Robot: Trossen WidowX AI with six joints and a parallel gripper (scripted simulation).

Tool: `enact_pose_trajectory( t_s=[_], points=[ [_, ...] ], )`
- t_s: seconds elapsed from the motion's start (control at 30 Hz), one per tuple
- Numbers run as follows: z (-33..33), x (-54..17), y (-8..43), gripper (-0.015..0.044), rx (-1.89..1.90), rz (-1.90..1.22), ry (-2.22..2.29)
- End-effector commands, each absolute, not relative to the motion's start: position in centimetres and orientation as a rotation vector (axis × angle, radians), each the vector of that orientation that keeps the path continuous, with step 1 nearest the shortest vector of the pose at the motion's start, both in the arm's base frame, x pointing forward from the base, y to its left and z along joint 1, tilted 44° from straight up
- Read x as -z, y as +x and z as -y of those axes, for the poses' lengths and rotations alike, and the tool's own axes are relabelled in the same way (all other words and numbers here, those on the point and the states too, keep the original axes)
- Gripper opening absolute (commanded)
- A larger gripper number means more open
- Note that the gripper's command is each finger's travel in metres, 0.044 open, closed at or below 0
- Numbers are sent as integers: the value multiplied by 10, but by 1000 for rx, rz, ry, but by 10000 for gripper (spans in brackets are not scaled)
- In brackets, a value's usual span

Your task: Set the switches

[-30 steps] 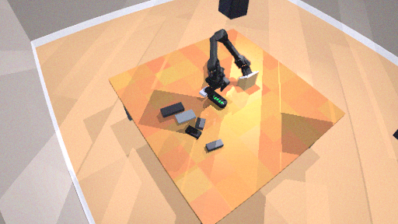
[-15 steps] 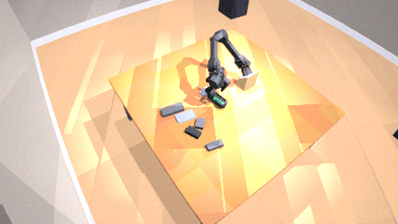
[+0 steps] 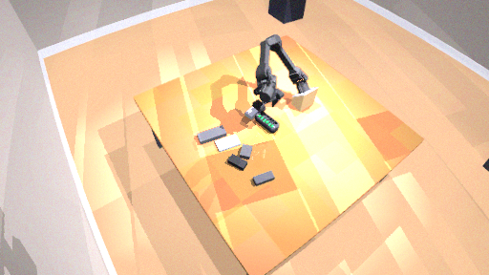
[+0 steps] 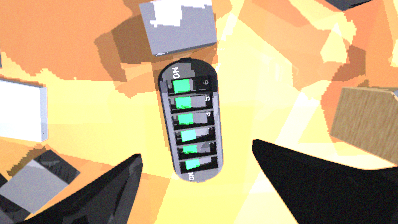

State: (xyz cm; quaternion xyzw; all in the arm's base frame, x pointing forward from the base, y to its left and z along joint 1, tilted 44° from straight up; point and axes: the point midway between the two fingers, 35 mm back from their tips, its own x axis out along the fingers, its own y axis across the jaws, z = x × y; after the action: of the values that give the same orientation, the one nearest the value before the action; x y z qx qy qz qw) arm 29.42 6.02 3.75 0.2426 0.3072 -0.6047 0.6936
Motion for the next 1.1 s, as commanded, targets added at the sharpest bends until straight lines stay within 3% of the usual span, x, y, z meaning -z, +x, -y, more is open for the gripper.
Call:
enact_pose_trajectory(
  t_s=[0.0,0.4,0.83,1.07],
  points=[
    [-62,-39,294,309,1352,-686,546],
    [-62,-39,294,0,1352,-686,546],
    [-62,-39,294,0,1352,-686,546],
    [-61,-39,294,184,1349,-685,543]
  ],
)
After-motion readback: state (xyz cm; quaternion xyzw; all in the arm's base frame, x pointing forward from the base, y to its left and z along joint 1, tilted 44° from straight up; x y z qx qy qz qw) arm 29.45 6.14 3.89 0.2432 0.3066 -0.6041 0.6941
